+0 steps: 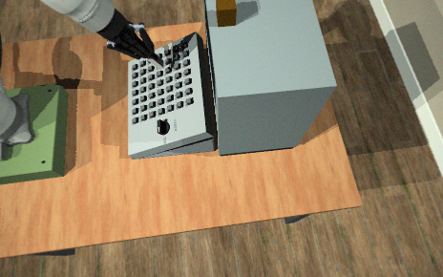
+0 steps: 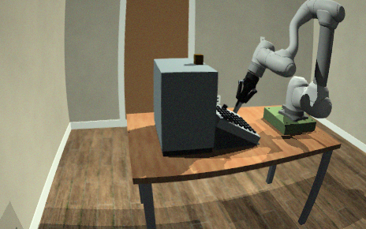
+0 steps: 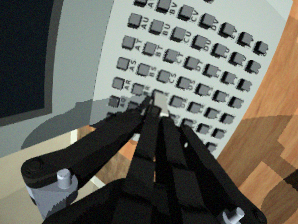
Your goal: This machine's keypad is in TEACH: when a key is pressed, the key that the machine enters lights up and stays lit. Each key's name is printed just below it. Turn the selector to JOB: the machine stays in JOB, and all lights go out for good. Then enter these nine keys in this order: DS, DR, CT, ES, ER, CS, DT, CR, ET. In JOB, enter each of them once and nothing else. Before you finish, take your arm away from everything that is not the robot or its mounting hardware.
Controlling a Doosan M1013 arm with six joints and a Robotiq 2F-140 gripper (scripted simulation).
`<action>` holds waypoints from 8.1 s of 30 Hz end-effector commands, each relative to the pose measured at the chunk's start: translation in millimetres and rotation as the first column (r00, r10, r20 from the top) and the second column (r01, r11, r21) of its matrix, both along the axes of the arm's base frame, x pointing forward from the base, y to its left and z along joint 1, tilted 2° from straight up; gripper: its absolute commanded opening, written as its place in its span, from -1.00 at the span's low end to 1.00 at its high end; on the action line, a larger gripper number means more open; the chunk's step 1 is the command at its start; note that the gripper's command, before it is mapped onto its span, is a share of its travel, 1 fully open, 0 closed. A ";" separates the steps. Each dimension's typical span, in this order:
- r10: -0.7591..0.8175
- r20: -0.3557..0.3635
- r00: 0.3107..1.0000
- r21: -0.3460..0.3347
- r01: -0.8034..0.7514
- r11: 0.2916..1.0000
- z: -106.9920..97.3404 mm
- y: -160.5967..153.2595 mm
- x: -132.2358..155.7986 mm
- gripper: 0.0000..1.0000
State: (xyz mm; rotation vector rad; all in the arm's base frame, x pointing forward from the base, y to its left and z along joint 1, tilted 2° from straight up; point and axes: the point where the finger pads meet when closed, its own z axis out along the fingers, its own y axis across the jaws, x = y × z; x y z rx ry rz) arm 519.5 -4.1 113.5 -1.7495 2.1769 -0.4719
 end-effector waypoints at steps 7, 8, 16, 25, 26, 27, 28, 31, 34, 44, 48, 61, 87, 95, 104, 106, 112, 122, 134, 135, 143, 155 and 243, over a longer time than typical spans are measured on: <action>0.000 0.000 1.000 0.000 0.000 1.000 0.7 1.9 0.2 -1.00; 0.000 0.000 1.000 0.000 0.000 1.000 0.8 4.0 0.6 -1.00; 0.000 0.000 1.000 0.000 0.000 1.000 1.7 31.3 6.4 -1.00; 0.000 0.000 1.000 0.000 0.000 1.000 1.1 33.2 7.2 -1.00; 0.000 0.000 1.000 0.000 0.000 1.000 0.5 33.2 7.4 -1.00; 0.000 0.000 1.000 0.000 0.000 1.000 -0.3 33.1 7.8 -1.00; 0.000 0.000 1.000 0.000 0.000 1.000 -1.2 33.1 8.3 -1.00; 0.000 0.000 1.000 0.000 0.000 1.000 -5.1 32.8 10.2 -1.00; 0.000 0.000 1.000 0.000 0.000 1.000 -9.7 32.5 12.4 -1.00; 0.000 0.000 1.000 0.000 0.000 1.000 -17.7 31.9 16.3 -1.00; 0.000 0.000 1.000 0.000 0.000 1.000 -18.0 31.9 16.4 -1.00; 0.000 0.000 1.000 0.000 0.000 1.000 -18.0 31.9 16.4 -1.00; 0.000 0.000 1.000 0.000 0.000 1.000 -25.3 31.4 20.0 -1.00; 0.000 0.000 1.000 0.000 0.000 1.000 -28.3 31.2 21.4 -1.00; 0.000 0.000 1.000 0.000 0.000 1.000 -30.8 31.0 22.6 -1.00; 0.000 0.000 1.000 0.000 0.000 1.000 -30.9 31.0 22.7 -1.00; 0.000 0.000 1.000 0.000 0.000 1.000 -31.0 31.0 22.7 -1.00; 0.000 0.000 1.000 0.000 0.000 1.000 -31.0 31.0 22.7 -1.00; 0.000 0.000 1.000 0.000 0.000 1.000 -31.0 31.0 22.7 -1.00; 0.000 0.000 1.000 0.000 0.000 1.000 -30.8 31.0 22.6 -1.00; 0.000 0.000 1.000 0.000 0.000 1.000 -27.7 31.3 21.1 -1.00; 0.000 0.000 1.000 0.000 0.000 1.000 -9.7 32.5 12.4 -1.00; 0.000 0.000 1.000 0.000 0.000 1.000 -6.6 -41.5 32.7 -1.00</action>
